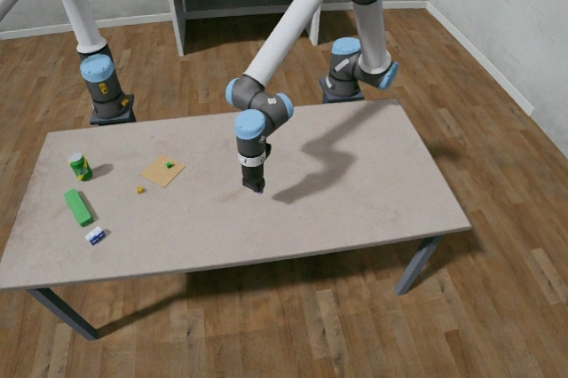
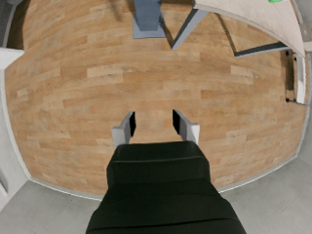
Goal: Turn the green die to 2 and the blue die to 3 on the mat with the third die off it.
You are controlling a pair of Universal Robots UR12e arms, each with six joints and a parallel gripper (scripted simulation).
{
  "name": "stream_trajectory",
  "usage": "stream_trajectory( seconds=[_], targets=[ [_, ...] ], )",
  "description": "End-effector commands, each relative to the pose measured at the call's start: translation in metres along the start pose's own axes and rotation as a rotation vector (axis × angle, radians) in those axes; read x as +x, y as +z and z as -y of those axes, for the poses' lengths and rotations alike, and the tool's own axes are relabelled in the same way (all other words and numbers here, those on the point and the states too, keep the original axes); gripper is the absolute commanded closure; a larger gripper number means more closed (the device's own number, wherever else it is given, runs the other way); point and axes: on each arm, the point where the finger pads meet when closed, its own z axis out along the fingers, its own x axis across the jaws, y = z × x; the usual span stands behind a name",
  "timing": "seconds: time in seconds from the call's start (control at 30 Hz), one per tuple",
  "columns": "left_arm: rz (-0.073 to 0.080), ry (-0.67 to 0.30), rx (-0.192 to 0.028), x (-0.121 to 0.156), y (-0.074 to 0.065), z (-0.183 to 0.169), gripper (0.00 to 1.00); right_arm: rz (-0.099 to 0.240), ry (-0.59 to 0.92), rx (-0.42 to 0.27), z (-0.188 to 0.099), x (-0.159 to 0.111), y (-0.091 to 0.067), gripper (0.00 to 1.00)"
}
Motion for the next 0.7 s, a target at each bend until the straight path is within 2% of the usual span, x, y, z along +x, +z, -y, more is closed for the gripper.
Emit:
stream_trajectory(
  seconds=[0.0,0.17,0.37,0.53,0.67],
  targets=[
    [0.000,-0.005,-0.002,-0.0001,-0.0015,-0.0009,0.60,0.000,0.000,-0.002,-0.0006,0.0002,-0.0008,0.00],
    [0.000,-0.005,-0.004,-0.0001,-0.0014,-0.0009,0.60,0.000,0.000,-0.002,-0.0006,0.0002,-0.0008,0.00],
    [0.000,-0.005,-0.017,-0.0002,-0.0012,-0.0009,0.60,0.000,0.000,-0.002,-0.0006,0.0002,-0.0008,0.00],
    [-0.001,-0.006,-0.057,-0.0003,-0.0006,-0.0008,0.60,0.000,0.000,-0.002,-0.0006,0.0002,-0.0008,0.00],
    [-0.002,-0.007,-0.112,-0.0003,-0.0006,0.0000,0.60,0.000,0.000,-0.002,-0.0006,0.0002,-0.0008,0.00]
  ],
)
